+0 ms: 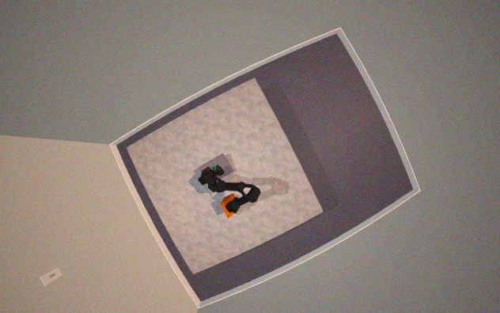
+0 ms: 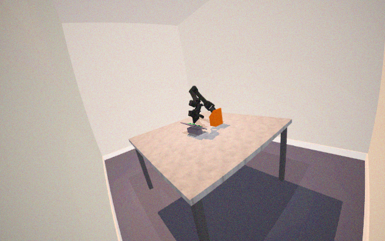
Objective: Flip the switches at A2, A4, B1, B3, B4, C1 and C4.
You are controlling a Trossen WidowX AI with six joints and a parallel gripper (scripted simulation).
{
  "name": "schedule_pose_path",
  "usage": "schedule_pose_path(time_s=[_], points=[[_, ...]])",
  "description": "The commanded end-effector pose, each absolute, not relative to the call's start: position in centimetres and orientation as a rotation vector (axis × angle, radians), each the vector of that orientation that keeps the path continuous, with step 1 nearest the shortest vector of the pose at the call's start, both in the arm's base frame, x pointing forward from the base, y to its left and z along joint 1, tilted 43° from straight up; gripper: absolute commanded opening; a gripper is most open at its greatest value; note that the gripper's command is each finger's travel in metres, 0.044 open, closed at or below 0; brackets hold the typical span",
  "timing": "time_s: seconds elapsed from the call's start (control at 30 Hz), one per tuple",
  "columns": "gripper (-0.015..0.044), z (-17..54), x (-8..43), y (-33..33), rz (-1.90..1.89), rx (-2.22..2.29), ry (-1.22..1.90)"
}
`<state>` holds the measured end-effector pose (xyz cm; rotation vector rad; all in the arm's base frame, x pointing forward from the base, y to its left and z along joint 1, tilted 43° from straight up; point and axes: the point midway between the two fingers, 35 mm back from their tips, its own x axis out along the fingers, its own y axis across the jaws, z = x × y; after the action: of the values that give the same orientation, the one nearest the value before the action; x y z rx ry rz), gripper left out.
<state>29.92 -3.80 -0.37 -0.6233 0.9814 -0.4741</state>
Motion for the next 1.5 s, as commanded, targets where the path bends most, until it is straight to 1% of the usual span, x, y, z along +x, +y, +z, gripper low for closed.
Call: schedule_pose_path(time_s=[0.0,0.23,0.43,0.7,1.0,1.13,1.3,1.47], points=[[0.0000,-0.7,29.8,-3.9,-0.468,-0.630,0.992],[0.0000,-0.4,29.9,-3.7,-0.474,-0.622,0.983],[0.0000,2.9,27.4,0.0,-0.473,-0.621,1.017],[0.0000,3.4,27.0,0.3,-0.475,-0.623,1.019],[0.0000,7.5,26.5,-4.1,-0.477,-0.626,1.019],[0.0000,7.4,26.6,-4.2,-0.476,-0.626,1.019],[0.0000,5.4,27.9,-6.3,-0.469,-0.632,0.994],[0.0000,5.3,28.0,-6.4,-0.469,-0.632,0.993]])
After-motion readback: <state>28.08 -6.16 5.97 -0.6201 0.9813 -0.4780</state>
